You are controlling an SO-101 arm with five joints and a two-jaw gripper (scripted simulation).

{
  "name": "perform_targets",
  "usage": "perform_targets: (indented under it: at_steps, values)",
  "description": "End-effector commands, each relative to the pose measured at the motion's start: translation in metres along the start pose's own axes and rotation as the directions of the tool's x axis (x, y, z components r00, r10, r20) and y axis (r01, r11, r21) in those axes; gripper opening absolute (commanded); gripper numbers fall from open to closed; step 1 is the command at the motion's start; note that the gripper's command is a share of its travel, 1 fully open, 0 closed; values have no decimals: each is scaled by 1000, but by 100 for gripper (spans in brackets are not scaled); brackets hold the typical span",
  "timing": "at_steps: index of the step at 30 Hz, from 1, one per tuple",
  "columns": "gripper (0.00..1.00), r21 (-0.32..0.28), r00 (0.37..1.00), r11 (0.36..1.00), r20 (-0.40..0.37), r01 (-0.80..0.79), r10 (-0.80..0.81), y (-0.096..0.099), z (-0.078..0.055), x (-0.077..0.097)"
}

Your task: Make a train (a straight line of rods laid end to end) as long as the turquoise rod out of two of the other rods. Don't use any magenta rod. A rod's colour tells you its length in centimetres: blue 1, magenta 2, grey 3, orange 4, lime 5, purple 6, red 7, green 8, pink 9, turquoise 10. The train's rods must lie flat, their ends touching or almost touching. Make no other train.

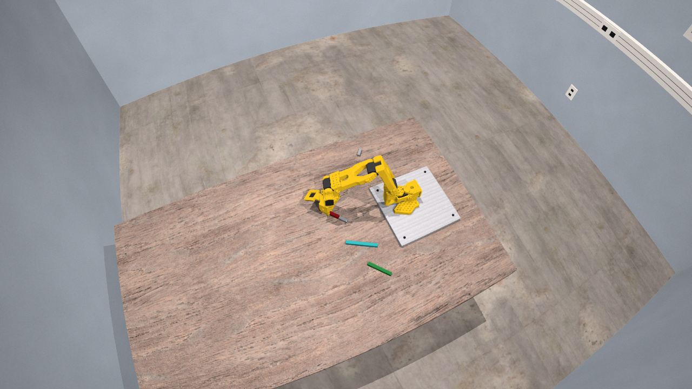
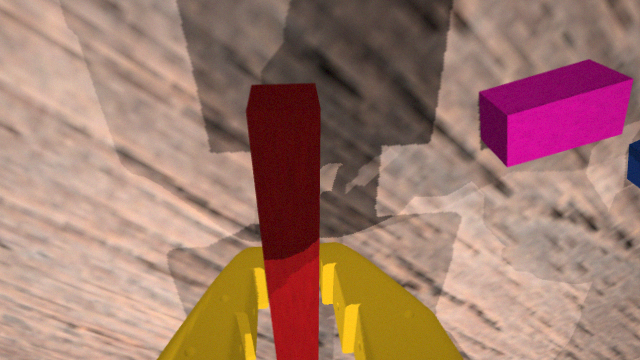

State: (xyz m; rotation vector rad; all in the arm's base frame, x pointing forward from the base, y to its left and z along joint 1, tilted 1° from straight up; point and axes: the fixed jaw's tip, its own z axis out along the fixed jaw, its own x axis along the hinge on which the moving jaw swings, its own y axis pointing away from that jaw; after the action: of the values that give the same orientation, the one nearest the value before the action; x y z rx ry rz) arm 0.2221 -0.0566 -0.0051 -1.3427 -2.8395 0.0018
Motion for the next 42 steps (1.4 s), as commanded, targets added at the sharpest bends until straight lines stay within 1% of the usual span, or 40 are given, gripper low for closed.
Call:
perform_targets:
  at_steps: [1, 29, 38, 42]
  values:
    - [0, -2, 1000, 1000, 2, 2, -2, 1, -1, 2]
    - [0, -2, 1000, 1000, 2, 2, -2, 1, -1, 2]
    - [5, -2, 1000, 1000, 2, 2, -2, 1, -1, 2]
    - [6, -2, 1000, 1000, 2, 2, -2, 1, -1, 2]
